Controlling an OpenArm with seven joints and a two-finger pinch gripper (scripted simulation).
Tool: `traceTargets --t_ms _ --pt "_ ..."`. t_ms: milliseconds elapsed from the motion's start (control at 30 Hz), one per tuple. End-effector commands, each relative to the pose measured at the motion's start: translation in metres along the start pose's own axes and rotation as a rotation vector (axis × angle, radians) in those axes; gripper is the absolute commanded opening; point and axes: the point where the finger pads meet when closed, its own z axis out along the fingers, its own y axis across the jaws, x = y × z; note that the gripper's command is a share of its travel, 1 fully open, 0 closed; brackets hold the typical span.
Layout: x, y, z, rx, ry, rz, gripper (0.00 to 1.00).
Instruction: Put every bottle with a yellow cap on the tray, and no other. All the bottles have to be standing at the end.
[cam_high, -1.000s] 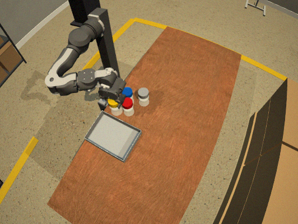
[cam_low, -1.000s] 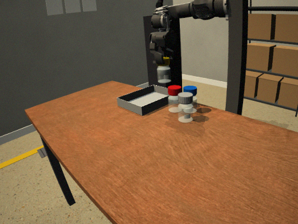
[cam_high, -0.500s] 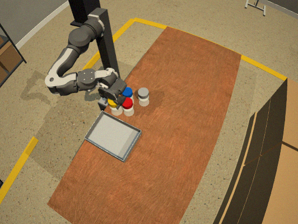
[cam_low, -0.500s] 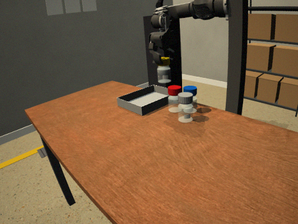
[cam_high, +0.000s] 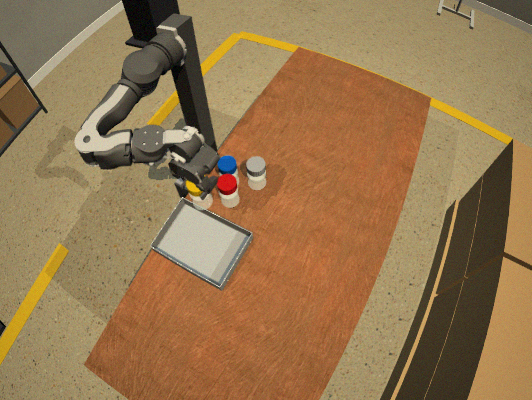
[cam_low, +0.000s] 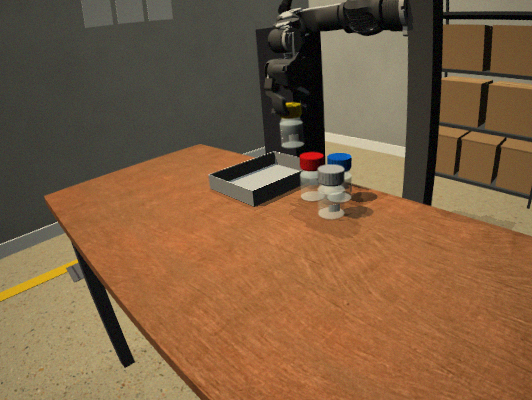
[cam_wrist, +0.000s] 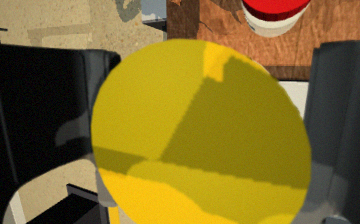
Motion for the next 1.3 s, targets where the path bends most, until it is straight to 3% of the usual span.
traceTargets --t_ms 0,667,1000,1267 --pt "-0.002 0.001 0.000 -0.018 0.008 -0.011 0.00" --pt "-0.072 -0.041 0.026 -0.025 0.009 -0.008 0.00" --pt "-0.095 -0.055 0.035 -0.026 0.009 -0.007 0.00" --pt "-0.102 -0.059 0.037 -0.027 0.009 -0.007 0.00"
